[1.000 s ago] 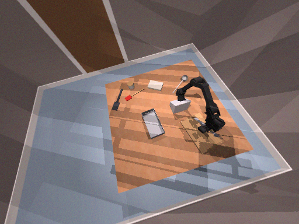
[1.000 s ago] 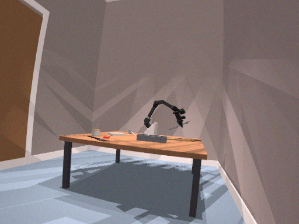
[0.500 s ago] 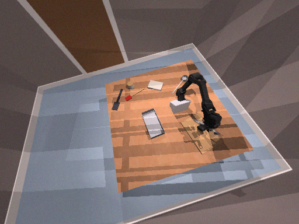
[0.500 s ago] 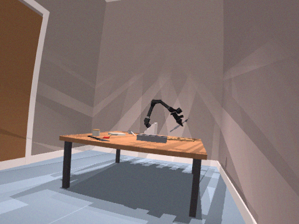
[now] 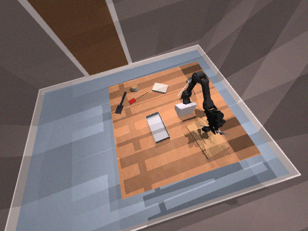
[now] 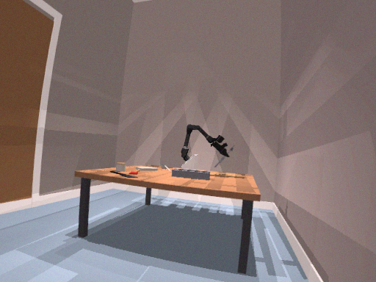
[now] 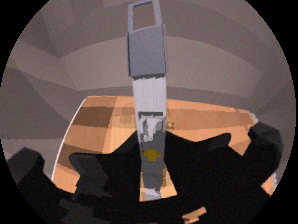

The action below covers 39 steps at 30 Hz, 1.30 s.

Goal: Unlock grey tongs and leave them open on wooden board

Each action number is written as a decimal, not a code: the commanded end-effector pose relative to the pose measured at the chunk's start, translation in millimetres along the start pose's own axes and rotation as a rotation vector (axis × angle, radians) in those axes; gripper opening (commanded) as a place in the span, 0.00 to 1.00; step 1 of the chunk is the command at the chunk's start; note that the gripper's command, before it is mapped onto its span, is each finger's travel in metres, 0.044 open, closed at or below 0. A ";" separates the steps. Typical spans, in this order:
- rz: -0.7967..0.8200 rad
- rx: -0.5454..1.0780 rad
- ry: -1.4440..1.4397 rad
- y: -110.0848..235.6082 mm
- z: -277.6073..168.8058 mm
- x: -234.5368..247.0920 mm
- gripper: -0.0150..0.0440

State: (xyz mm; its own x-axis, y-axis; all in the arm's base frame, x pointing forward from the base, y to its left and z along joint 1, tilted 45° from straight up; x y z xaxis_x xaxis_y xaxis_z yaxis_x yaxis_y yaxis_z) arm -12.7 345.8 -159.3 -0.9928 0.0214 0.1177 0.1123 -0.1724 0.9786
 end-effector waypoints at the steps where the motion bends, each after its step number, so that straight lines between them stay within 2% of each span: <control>1: -0.001 -0.070 -0.006 9.6 4.1 0.4 0.00; 18: 0.009 -0.310 -0.010 47.0 -6.7 2.6 0.00; 39: 0.009 -0.312 -0.010 47.4 -6.9 2.6 0.00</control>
State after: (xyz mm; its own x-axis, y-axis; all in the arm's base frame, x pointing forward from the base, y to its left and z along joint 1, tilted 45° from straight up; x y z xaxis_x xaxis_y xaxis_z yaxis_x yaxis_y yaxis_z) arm -10.8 328.6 -115.9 -0.9913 0.0219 0.1295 0.1054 -0.4559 0.8838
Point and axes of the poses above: the point midway between the two fingers, 35 mm back from their tips, its own y axis back along the fingers, its own x axis across the jaws, z = x × y, the point moved 2 cm from there along y, back along the fingers
